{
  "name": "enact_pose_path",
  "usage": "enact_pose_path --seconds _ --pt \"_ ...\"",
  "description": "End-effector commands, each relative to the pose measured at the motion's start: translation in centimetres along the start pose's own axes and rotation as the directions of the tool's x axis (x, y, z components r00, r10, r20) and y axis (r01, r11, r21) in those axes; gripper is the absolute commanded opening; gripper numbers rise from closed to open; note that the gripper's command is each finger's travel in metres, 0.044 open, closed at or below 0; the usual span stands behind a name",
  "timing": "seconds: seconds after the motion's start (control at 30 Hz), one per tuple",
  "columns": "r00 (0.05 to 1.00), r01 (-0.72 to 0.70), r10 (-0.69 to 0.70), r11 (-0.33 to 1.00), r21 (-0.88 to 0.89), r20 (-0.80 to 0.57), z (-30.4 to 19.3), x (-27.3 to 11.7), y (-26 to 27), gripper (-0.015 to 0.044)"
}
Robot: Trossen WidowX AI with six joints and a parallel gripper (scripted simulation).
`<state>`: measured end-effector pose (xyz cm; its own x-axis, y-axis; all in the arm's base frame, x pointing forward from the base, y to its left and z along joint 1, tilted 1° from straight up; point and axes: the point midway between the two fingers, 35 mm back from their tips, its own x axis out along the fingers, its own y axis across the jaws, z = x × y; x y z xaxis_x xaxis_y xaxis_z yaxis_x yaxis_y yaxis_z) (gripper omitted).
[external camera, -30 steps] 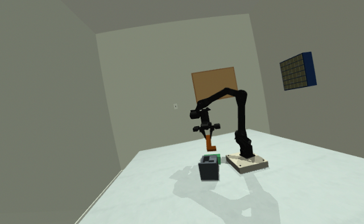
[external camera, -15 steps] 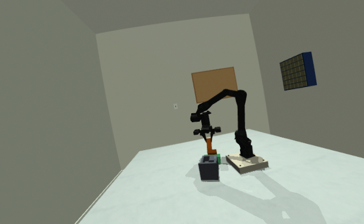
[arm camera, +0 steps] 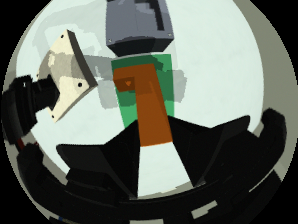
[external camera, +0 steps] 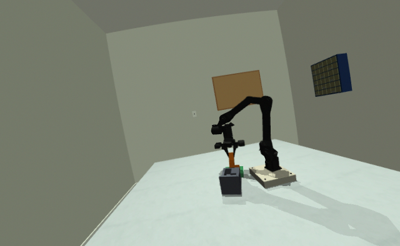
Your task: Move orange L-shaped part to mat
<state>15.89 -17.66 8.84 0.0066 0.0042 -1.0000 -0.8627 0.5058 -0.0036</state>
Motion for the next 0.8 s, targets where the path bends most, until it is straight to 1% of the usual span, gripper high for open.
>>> enact_pose_path --seconds 0.0,0.23,0.67,0.77 --pt "1.0 -0.004 0.004 1.0 -0.004 -0.002 0.0 0.7 0.0 0.0" --pt "1.0 -0.004 0.004 1.0 -0.003 -0.002 0.0 1.8 0.1 0.0" --pt "1.0 -0.004 0.004 1.0 0.0 0.001 0.0 1.8 0.1 0.0" --pt "1.0 -0.004 0.004 1.0 0.0 0.001 0.0 1.8 0.1 0.0079"
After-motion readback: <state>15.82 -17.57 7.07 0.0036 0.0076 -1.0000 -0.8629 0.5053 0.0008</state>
